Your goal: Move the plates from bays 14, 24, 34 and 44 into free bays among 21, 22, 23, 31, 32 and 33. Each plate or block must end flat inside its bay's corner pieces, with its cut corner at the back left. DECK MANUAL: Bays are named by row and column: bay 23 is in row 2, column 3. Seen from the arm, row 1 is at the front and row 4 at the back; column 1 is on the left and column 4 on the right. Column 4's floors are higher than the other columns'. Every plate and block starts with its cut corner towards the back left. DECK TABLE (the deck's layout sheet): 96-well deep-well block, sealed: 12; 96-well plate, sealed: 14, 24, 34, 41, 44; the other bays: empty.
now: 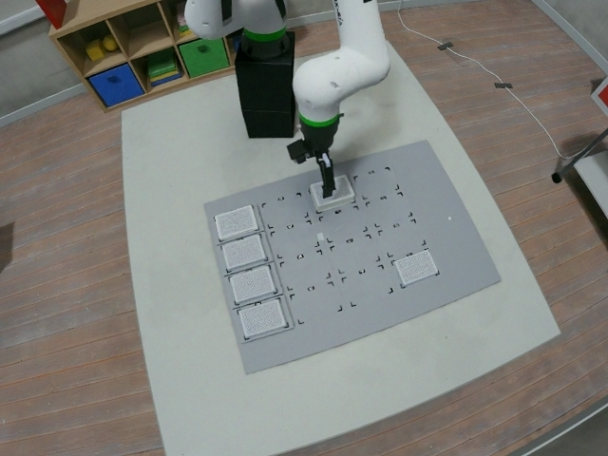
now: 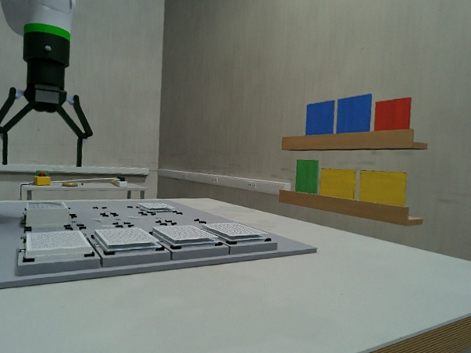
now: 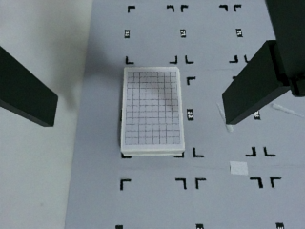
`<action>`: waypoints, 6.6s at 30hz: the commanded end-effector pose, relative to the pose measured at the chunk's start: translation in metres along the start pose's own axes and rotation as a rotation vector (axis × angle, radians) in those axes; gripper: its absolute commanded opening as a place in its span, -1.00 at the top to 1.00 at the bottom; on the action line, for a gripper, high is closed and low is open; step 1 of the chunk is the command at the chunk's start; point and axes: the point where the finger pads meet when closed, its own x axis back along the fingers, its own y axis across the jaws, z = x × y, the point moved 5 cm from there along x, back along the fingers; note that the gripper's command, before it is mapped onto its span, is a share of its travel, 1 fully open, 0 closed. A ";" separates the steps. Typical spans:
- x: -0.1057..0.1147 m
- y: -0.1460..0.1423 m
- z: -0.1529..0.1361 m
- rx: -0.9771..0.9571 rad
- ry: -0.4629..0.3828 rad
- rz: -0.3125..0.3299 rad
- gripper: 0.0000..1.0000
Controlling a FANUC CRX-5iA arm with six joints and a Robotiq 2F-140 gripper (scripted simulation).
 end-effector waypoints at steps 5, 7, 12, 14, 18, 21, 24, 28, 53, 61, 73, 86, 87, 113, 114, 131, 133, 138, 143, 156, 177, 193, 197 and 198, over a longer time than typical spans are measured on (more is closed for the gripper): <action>0.001 -0.001 0.024 0.000 -0.001 0.001 -1.00; 0.002 -0.001 0.032 0.000 0.000 0.001 -1.00; 0.003 -0.001 0.052 0.000 0.000 0.001 -1.00; 0.003 -0.001 0.060 0.000 0.000 0.001 -1.00; 0.004 -0.001 0.072 0.000 0.000 0.001 -1.00; 0.004 -0.001 0.080 0.000 0.000 0.001 -1.00; 0.004 -0.001 0.092 0.000 0.000 0.001 -1.00; 0.005 -0.001 0.108 0.000 0.000 0.001 -1.00; 0.009 -0.001 0.192 0.000 0.000 0.001 -1.00; 0.010 -0.001 0.224 0.000 0.000 0.001 -1.00; 0.012 -0.001 0.264 0.000 0.000 0.001 -1.00; 0.014 -0.001 0.312 0.000 0.000 0.001 -1.00; 0.014 -0.001 0.312 0.000 0.000 0.001 -1.00; 0.015 -0.001 0.324 0.000 0.000 0.001 -1.00; 0.015 -0.001 0.324 0.000 0.000 0.001 -1.00; 0.015 -0.001 0.324 0.000 0.000 0.001 -1.00; 0.015 -0.001 0.324 0.000 0.000 0.001 -1.00; 0.015 -0.001 0.324 0.000 0.000 0.001 -1.00; 0.015 -0.013 0.324 0.000 0.000 0.001 -1.00; 0.015 -0.057 0.324 0.000 0.000 0.001 -1.00; 0.015 -0.108 0.324 0.000 0.000 0.002 -1.00; 0.015 -0.108 0.324 0.000 0.000 0.002 -1.00; 0.015 -0.108 0.324 0.000 0.000 0.002 -1.00; 0.015 -0.108 0.324 0.000 0.000 0.002 -1.00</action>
